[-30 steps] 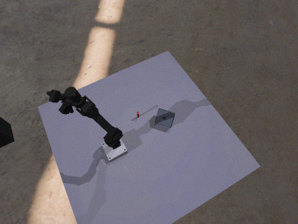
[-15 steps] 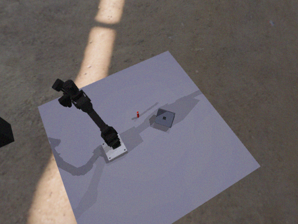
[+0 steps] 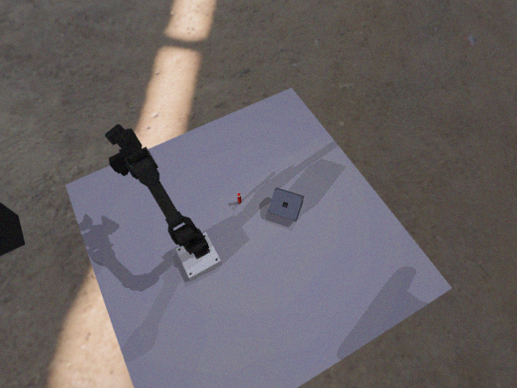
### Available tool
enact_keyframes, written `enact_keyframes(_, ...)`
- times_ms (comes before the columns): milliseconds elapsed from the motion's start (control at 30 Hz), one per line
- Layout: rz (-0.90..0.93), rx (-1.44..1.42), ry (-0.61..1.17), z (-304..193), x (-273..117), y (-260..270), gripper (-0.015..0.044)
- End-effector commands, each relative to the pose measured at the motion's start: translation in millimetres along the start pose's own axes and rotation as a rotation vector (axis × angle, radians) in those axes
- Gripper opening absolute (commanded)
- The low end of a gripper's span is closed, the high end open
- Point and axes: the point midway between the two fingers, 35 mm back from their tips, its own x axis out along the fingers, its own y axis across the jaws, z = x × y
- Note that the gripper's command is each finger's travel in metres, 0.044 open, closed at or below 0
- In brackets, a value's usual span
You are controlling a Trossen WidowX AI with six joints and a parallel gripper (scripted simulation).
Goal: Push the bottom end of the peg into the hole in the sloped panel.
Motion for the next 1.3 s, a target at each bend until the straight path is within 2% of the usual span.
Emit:
enact_keyframes(0, 0.047, 0.076, 0.044, -16, 11, 12, 0.044)
enact_keyframes(600, 0.22, 0.486, 0.275, -99, 44, 77, 0.044)
enact_keyframes(1267, 0.336, 0.842, 0.504, -179, 41, 156, 0.044)
